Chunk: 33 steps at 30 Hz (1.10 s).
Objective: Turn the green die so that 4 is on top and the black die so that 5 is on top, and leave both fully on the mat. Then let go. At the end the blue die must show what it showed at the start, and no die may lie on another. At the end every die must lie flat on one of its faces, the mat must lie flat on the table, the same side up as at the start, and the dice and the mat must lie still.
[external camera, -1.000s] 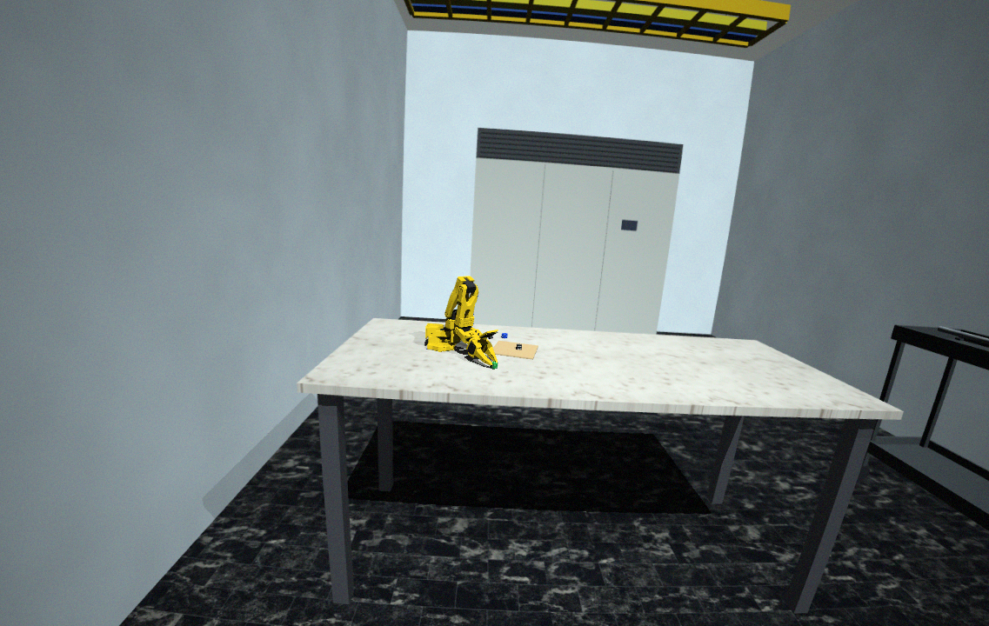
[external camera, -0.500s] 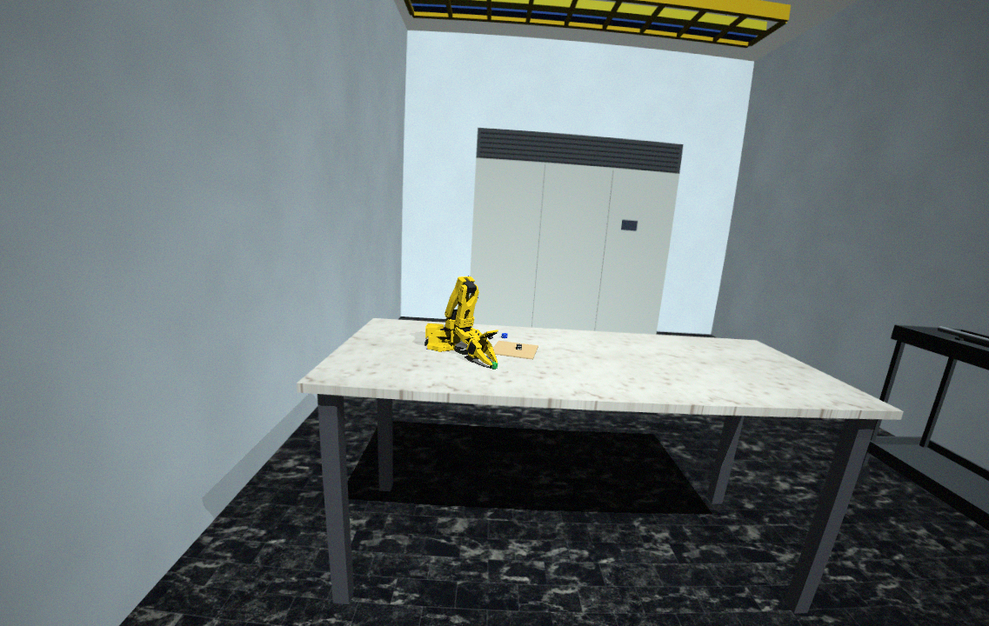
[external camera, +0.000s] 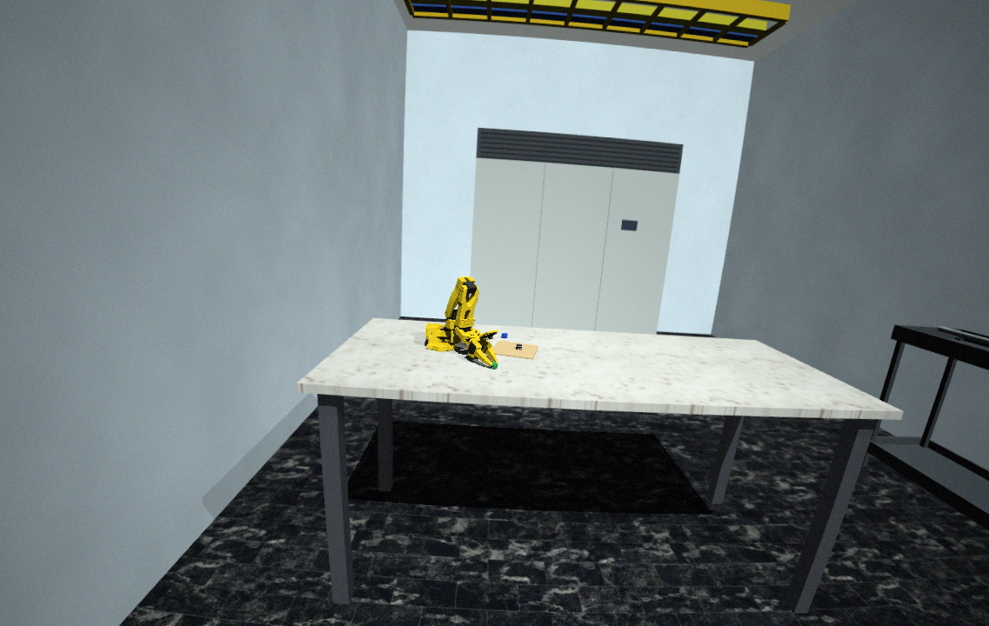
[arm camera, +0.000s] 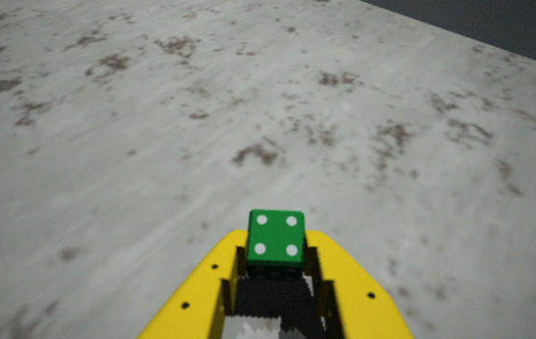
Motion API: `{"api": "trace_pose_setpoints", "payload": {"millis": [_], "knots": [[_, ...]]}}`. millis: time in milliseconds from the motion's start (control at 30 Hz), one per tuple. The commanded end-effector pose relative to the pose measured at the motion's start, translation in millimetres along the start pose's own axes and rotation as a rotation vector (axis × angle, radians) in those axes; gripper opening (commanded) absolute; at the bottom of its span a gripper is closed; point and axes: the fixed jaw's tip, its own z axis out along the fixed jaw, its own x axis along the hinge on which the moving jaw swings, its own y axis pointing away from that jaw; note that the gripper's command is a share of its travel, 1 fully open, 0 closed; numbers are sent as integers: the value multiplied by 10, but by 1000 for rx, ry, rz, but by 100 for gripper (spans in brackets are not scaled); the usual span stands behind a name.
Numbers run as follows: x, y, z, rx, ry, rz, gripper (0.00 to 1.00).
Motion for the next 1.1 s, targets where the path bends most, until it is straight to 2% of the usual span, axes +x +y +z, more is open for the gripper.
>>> {"api": "trace_pose_setpoints", "payload": {"millis": [0,233,633,1067], "knots": [[-60,16,17,-6,-34,-11,2],[-60,16,17,-6,-34,-11,7],[-60,16,17,-6,-34,-11,10],[-60,16,17,-6,-34,-11,21]]}}
